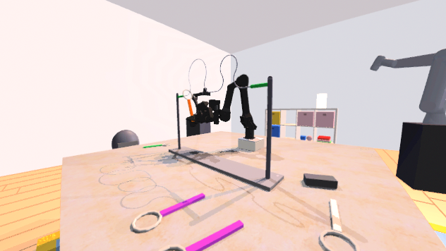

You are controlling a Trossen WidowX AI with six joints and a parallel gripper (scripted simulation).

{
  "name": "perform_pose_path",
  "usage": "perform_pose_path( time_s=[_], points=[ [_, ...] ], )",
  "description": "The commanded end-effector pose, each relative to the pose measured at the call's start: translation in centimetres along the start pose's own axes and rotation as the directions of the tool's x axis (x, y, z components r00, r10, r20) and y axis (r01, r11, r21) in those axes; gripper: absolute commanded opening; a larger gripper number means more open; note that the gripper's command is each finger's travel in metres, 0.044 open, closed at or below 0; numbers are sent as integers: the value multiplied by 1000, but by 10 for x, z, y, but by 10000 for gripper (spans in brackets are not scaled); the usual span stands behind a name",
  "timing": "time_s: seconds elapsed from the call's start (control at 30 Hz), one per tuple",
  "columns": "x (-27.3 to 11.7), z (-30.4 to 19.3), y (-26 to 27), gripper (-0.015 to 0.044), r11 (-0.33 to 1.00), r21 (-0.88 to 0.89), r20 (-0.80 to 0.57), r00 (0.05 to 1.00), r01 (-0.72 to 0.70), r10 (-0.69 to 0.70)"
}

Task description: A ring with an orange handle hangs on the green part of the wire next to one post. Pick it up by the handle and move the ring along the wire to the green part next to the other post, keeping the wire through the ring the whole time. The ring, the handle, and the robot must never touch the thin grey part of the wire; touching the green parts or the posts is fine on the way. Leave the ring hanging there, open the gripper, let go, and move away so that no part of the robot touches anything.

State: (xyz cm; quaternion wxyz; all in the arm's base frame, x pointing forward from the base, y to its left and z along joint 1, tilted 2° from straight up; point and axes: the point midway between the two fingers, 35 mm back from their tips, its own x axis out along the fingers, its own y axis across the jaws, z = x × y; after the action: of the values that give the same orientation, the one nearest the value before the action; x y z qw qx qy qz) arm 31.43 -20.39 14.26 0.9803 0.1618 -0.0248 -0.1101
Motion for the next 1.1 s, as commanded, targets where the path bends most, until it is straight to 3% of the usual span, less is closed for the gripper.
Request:
perform_pose_path(
  time_s=[0.0, 0.5, 1.07],
  points=[
    [-1, -1, 17, -150, 995, 99, -3, 1000, 2, -2],
    [-9, 10, 57, -150, 941, 338, -74, 997, -2, 29],
    [-34, 36, 96, -150, 811, 585, -220, 963, 4, 154]
  ],
)
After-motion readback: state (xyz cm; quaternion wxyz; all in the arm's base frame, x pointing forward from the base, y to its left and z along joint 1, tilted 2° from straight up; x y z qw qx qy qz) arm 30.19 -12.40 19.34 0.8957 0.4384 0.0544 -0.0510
